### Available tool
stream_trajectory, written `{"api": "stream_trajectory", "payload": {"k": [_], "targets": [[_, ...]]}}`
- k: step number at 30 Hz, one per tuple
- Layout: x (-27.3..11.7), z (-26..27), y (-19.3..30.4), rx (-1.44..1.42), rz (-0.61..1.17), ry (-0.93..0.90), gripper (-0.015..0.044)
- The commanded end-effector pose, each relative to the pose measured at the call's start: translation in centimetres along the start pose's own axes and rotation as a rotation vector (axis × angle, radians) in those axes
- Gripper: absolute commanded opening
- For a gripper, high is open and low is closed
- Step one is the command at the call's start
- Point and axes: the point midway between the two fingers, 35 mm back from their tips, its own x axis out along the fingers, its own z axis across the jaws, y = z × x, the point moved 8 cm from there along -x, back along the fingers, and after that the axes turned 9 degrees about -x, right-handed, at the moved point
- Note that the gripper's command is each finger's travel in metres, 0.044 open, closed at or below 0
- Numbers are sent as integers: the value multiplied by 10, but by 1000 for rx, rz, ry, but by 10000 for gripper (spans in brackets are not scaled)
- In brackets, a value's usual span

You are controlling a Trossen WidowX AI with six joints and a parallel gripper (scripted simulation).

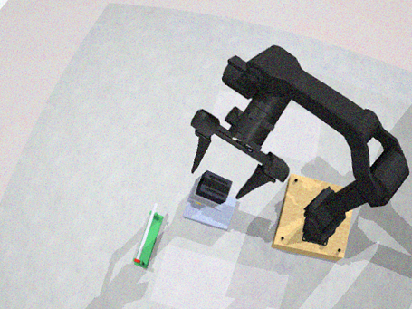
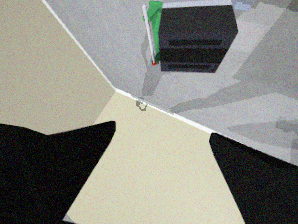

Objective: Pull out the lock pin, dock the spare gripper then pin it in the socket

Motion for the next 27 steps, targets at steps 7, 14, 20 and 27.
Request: {"api": "stream_trajectory", "payload": {"k": [7,14,20,27], "targets": [[34,-11,37,1,-16,14,282],[54,-24,65,4,7,-4,180],[63,1,60,-346,-82,132,180],[94,49,48,-1076,-120,496,180]]}}
